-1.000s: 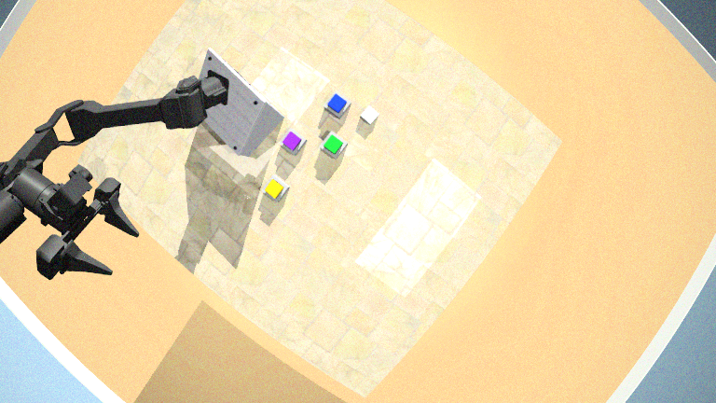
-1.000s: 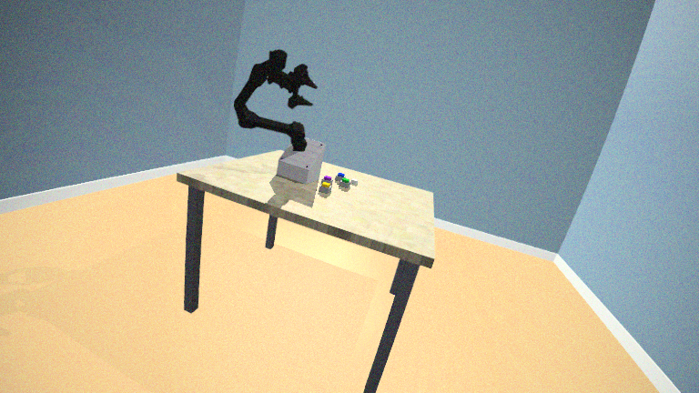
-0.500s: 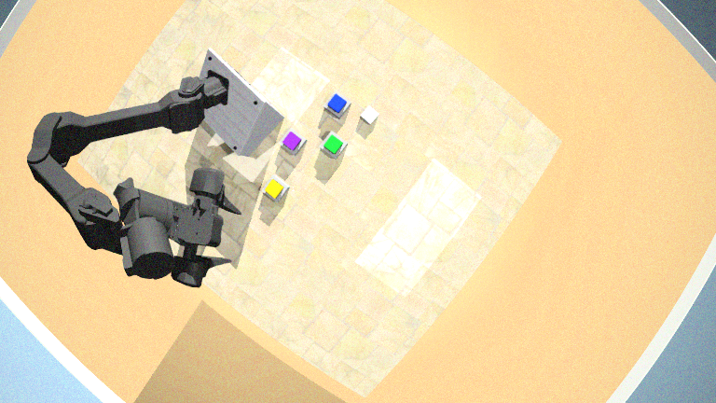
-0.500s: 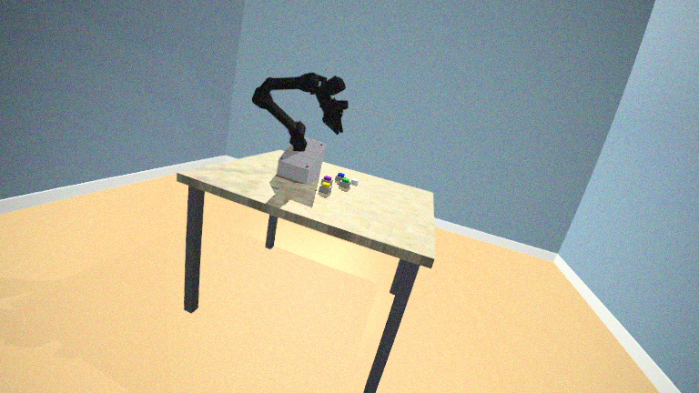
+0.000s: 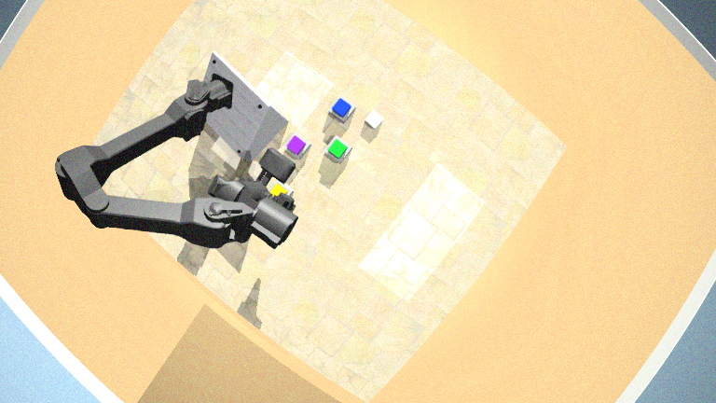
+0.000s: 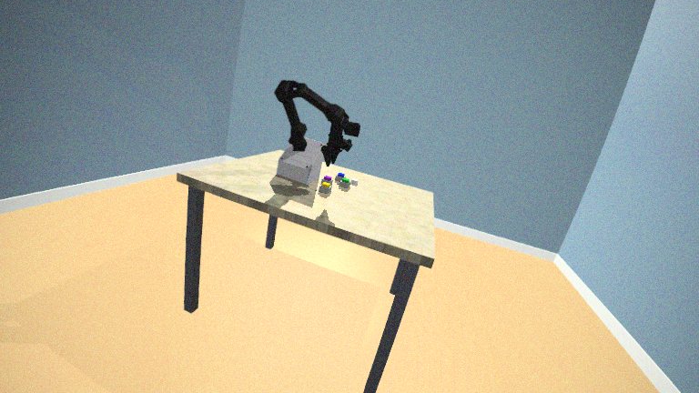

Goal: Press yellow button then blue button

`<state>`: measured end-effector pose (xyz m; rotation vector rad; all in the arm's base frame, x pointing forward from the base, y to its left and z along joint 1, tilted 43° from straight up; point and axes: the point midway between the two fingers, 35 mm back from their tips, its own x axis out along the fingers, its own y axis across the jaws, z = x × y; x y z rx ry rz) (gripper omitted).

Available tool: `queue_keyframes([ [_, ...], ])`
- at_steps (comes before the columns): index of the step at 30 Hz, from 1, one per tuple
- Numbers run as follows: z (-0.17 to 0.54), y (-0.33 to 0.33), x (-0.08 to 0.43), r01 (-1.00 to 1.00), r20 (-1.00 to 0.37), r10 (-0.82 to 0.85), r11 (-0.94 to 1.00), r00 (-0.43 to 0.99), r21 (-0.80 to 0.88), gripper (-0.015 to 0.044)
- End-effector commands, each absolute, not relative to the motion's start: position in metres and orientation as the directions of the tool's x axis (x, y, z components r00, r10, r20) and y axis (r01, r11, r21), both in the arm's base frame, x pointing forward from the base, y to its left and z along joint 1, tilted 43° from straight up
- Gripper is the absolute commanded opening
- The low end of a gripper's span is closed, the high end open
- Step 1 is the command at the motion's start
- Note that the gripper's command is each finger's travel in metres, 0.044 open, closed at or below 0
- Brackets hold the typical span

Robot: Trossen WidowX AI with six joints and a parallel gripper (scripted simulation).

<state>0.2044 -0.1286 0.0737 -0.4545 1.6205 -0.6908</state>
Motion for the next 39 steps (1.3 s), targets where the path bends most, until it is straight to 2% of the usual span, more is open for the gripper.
queue_keyframes([
  [1,0.067,-0.131,0.201,0.133,-0.736,-0.648,0.726,-0.196,-0.675,0.04],
  [3,0.067,-0.131,0.201,0.133,-0.736,-0.648,0.726,-0.196,-0.675,0.04],
  [9,0.023,-0.17,0.19,0.133,-0.734,-0.65,0.724,-0.196,-0.677,0.0242],
  [17,0.022,-0.172,0.189,0.133,-0.734,-0.65,0.724,-0.196,-0.677,0.0032],
  [18,0.022,-0.172,0.189,0.133,-0.734,-0.65,0.724,-0.196,-0.677,0.002],
  [39,0.009,-0.183,0.186,0.133,-0.734,-0.65,0.724,-0.196,-0.677,0.002],
])
